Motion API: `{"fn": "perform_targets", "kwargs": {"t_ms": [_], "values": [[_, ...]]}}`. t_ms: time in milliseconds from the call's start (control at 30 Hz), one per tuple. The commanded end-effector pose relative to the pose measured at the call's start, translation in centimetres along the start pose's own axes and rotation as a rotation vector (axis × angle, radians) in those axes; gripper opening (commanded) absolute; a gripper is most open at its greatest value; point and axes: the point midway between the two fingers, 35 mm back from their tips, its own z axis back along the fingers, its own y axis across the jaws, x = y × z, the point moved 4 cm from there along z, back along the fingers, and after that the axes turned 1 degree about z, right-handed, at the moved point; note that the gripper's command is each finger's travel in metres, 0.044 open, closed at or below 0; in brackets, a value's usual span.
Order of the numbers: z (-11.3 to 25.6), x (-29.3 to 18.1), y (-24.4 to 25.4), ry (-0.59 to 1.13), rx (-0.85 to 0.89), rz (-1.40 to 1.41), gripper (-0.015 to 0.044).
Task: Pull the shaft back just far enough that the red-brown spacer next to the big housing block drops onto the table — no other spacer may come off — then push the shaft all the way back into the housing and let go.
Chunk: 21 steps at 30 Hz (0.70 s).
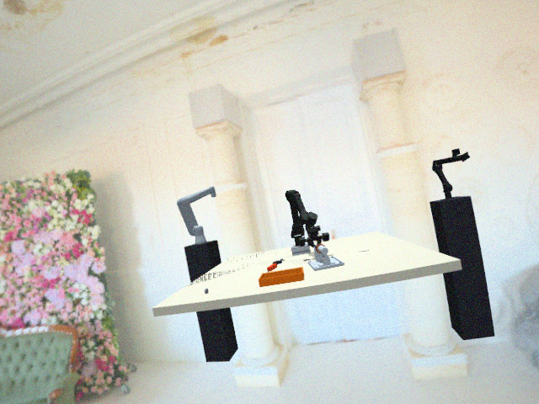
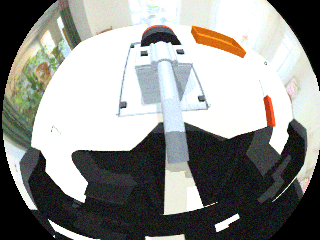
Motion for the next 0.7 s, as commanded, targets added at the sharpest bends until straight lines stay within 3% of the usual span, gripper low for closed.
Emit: {"fn": "perform_targets", "kwargs": {"t_ms": [0, 667], "values": [[0.06, -0.07, 0.02, 0.001, 0.002, -0.003, 0.0], [0.22, -0.23, 0.02, 0.001, 0.002, -0.003, 0.0]]}}
